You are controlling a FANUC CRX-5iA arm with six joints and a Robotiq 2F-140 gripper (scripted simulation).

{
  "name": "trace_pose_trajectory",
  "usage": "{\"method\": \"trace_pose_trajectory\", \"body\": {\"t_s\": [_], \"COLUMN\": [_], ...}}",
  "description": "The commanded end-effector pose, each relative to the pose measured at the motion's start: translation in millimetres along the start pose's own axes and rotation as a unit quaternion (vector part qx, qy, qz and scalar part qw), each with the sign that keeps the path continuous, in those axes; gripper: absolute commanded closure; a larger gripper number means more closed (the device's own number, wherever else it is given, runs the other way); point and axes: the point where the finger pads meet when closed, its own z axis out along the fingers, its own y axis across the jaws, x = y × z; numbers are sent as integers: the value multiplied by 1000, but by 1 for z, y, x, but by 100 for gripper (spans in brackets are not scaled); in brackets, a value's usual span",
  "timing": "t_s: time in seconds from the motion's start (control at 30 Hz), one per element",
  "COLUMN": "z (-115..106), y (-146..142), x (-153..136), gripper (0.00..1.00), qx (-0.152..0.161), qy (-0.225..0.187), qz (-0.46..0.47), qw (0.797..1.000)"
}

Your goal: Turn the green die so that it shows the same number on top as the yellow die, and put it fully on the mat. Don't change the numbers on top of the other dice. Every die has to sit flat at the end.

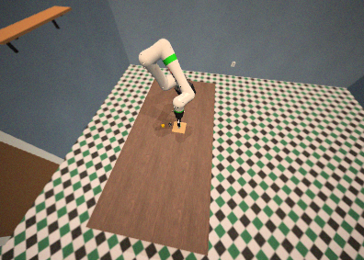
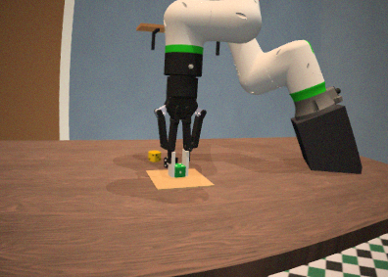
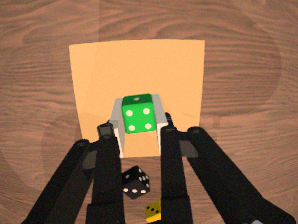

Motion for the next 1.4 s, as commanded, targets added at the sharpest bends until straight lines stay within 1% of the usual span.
{"method": "trace_pose_trajectory", "body": {"t_s": [0.0, 1.37], "z": [0, 4], "y": [0, 0], "x": [0, 0], "gripper": [84, 84], "qx": [0, 0], "qy": [0, 0], "qz": [0, 0], "qw": [1000, 1000]}}
